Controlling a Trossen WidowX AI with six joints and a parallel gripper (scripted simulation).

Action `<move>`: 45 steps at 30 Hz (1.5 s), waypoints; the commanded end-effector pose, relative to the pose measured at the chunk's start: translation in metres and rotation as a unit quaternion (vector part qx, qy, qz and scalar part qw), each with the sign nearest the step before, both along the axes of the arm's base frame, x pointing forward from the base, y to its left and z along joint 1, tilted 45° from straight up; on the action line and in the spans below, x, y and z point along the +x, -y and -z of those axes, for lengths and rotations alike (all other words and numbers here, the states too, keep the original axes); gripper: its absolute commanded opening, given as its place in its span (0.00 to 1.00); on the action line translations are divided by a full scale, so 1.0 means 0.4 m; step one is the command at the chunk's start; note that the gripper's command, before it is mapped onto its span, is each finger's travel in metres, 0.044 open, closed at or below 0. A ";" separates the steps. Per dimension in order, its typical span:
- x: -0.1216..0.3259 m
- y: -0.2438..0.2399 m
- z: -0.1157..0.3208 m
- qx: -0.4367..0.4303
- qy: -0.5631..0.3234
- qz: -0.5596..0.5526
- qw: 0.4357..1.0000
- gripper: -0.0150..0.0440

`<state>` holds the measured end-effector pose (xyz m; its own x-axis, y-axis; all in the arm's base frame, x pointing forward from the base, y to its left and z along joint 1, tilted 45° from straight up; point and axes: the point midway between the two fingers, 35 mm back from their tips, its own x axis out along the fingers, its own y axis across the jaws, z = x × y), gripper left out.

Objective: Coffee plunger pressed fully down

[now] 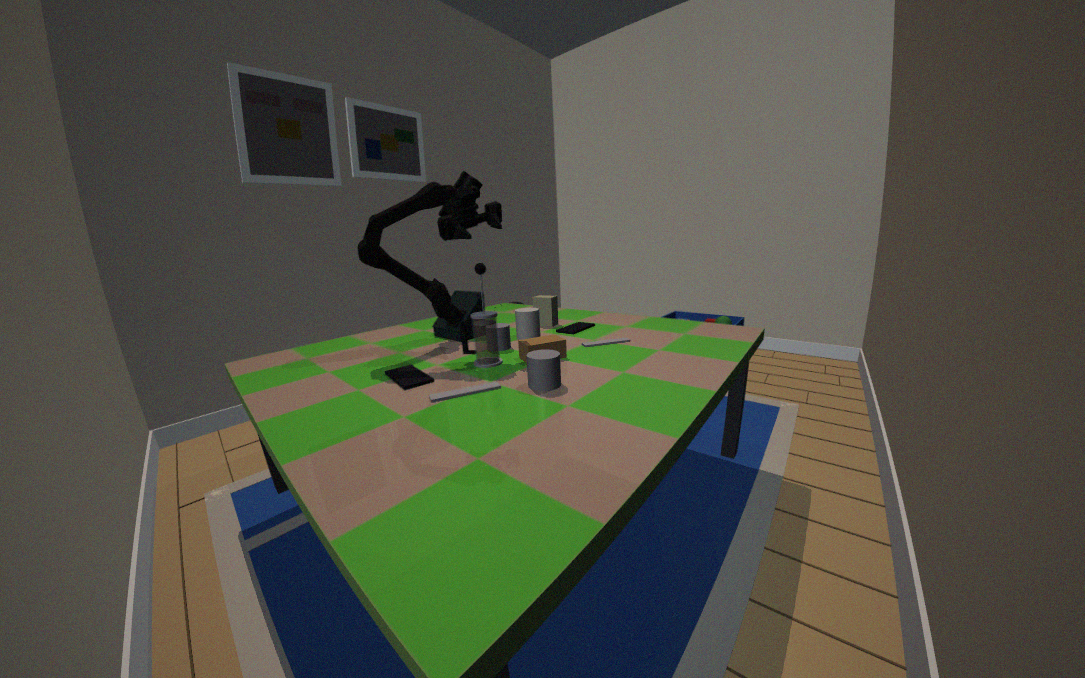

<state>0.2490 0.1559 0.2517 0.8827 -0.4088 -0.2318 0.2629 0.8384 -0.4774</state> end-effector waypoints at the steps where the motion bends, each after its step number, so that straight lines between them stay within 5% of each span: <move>1: 0.016 0.092 -0.030 -0.153 -0.018 0.059 0.986 1.00; 10: 0.013 0.185 0.055 -0.114 -0.001 0.079 0.990 1.00; 45: 0.093 0.241 0.070 -0.112 -0.002 0.078 0.991 1.00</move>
